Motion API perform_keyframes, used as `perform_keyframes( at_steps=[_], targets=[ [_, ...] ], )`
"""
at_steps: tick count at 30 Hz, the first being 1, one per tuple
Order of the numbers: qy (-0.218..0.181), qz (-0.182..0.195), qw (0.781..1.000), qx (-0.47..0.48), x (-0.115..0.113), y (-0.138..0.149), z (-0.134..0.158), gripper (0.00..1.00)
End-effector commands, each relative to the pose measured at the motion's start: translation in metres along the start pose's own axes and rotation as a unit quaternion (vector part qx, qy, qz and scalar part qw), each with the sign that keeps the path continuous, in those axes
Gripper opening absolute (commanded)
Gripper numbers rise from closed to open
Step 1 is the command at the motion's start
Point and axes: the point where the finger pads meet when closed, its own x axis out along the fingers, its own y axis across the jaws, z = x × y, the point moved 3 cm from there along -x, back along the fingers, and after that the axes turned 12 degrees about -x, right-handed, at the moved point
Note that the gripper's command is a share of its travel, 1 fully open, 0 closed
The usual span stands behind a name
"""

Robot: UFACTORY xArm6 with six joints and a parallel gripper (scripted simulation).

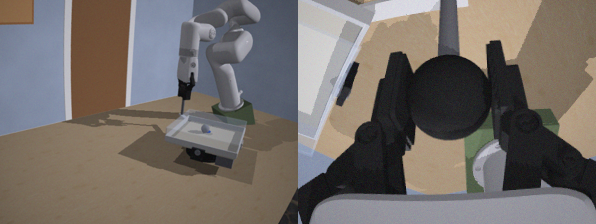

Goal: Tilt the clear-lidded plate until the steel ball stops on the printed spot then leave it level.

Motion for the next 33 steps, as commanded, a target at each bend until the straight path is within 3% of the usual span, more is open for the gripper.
perform_keyframes(
  at_steps=[1, 33],
  targets=[
    [0.0, 0.0, 1.0, 0.0, -0.0017, -0.0009, 0.0009, 0.0],
    [0.0, 0.0, 1.0, 0.0, -0.002, -0.0008, -0.0003, 0.0]
  ],
)
